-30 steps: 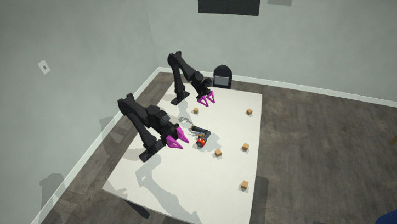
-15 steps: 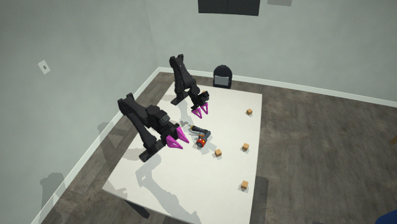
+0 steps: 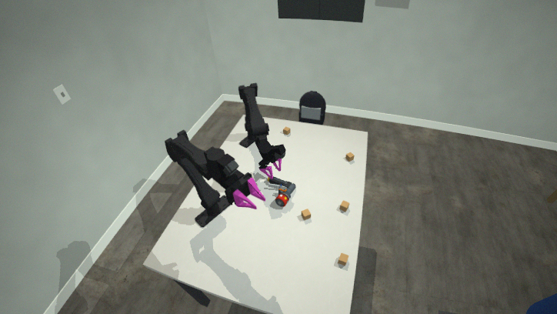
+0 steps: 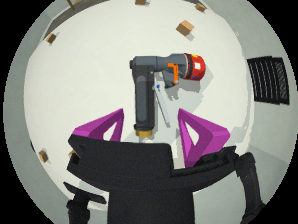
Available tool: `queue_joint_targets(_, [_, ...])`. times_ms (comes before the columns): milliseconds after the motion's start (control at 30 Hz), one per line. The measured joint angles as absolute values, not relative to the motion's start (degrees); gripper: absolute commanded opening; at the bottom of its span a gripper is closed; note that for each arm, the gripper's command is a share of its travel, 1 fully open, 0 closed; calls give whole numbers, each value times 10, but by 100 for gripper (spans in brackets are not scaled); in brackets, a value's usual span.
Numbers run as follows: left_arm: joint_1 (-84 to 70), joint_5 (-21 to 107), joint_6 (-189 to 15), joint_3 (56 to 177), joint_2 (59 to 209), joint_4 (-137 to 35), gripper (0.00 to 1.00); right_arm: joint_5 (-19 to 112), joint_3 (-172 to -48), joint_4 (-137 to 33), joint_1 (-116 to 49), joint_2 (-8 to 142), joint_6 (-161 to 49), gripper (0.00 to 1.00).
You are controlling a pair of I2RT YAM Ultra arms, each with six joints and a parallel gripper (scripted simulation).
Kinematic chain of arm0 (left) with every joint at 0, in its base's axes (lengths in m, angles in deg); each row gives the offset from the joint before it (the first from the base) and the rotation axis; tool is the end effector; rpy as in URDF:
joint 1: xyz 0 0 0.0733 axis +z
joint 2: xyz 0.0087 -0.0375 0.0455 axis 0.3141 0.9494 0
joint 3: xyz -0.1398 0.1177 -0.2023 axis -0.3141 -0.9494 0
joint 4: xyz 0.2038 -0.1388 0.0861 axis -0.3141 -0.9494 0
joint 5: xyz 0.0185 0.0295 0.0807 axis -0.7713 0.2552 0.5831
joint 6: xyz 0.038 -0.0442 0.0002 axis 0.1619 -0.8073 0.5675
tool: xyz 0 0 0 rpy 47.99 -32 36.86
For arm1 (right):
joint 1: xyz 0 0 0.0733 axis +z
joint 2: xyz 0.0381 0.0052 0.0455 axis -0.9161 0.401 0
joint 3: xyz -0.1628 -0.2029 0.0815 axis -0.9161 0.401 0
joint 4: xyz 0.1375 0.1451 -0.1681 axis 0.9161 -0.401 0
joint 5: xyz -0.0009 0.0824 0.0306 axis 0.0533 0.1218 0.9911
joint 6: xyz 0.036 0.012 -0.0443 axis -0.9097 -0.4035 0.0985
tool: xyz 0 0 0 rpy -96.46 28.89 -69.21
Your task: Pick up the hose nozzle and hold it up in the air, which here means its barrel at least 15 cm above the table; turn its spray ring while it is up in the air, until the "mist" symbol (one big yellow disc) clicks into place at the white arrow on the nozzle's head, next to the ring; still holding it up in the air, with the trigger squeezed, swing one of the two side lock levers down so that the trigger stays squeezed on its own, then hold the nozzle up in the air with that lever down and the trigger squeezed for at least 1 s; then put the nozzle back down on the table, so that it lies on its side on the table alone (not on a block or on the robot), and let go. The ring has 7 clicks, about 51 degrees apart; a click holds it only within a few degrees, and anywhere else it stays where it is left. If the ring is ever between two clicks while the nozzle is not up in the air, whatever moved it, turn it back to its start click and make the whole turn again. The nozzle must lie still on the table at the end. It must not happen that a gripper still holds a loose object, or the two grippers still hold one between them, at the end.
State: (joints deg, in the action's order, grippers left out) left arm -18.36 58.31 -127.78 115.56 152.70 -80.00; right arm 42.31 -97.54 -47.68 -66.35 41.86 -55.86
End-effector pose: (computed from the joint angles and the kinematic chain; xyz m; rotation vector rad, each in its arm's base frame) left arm 0.3027 -0.2126 0.2028 -0.2073 2.6259 -0.1822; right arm 0.2446 0.0012 0.4081 -0.0012 1.5645 0.0026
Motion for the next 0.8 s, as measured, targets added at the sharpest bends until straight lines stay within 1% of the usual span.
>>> queue_joint_targets(233, [-204,590,-1307,1162,1552,-829,77,423,-975,-477,-664,419,-559,38])
queue_joint_targets(800, [-200,592,-1302,1165,1572,-808,77,423,-975,-477,-664,419,-559,38])
